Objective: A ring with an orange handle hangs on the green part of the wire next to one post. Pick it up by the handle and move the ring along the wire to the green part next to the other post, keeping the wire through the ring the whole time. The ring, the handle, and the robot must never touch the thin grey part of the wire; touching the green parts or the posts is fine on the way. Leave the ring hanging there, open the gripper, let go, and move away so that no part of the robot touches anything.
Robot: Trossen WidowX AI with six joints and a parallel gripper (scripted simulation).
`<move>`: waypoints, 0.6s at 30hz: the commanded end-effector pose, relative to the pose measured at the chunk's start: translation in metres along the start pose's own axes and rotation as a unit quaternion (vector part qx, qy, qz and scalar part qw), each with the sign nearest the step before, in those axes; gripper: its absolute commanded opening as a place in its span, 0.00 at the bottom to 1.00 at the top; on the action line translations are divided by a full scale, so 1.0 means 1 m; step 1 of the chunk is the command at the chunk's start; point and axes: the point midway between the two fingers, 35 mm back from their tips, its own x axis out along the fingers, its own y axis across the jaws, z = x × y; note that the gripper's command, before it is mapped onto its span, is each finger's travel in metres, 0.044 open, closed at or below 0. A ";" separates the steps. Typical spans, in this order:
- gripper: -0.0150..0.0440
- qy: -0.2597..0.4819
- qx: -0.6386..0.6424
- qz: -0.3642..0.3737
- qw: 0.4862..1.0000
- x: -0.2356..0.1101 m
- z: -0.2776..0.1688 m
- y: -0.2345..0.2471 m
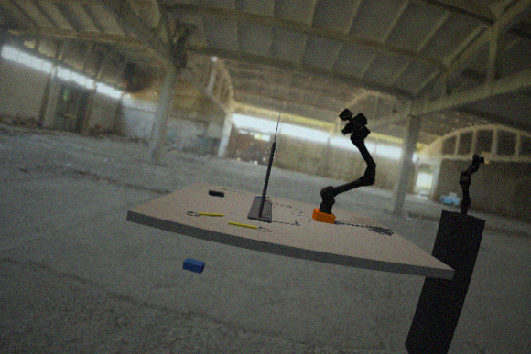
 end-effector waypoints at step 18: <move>0.53 0.042 0.060 -0.098 0.992 -0.005 -0.087 -0.108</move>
